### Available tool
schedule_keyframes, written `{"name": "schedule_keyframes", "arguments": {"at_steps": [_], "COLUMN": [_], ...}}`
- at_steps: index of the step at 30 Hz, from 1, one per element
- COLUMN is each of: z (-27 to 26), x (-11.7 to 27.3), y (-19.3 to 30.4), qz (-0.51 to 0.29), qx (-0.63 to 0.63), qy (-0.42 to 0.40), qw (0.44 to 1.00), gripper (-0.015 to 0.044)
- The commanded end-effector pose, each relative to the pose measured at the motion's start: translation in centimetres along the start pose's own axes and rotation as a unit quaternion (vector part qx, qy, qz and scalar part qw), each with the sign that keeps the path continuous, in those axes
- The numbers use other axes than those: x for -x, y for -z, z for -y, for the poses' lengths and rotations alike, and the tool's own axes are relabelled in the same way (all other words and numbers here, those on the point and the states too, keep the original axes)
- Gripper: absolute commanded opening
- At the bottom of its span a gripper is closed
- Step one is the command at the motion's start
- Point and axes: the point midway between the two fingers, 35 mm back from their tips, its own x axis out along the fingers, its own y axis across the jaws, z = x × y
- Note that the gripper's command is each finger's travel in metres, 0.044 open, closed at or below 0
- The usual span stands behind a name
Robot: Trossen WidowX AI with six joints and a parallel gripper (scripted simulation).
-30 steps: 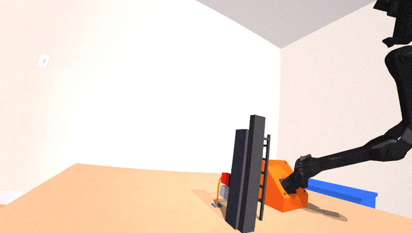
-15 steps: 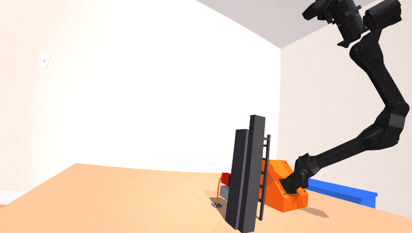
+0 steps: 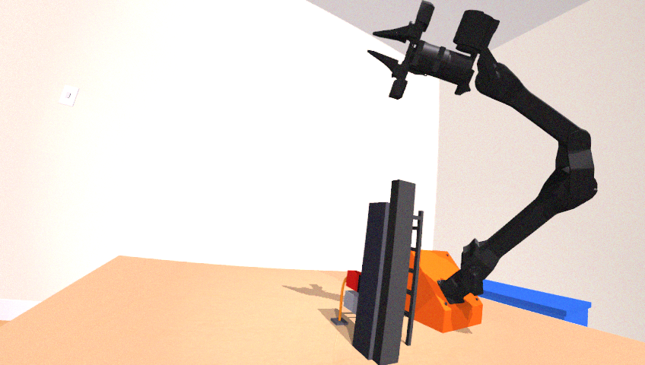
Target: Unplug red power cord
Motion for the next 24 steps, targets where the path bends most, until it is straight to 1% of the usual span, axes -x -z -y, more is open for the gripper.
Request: {"name": "schedule_keyframes", "arguments": {"at_steps": [1, 6, 12, 18, 24], "z": [5.7, 14.0, 23.8, 33.1, 40.3], "x": [-2.4, -4.4, -4.5, -1.8, 3.0], "y": [0.2, 0.8, 2.0, 3.8, 5.8], "qz": [-0.022, -0.064, -0.131, -0.218, -0.313], "qx": [0.024, 0.050, 0.070, 0.072, 0.047], "qy": [0.092, 0.221, 0.366, 0.504, 0.616], "qw": [0.995, 0.972, 0.919, 0.833, 0.721], "gripper": [0.0160, 0.0160, 0.0160, 0.0160, 0.0160]}}
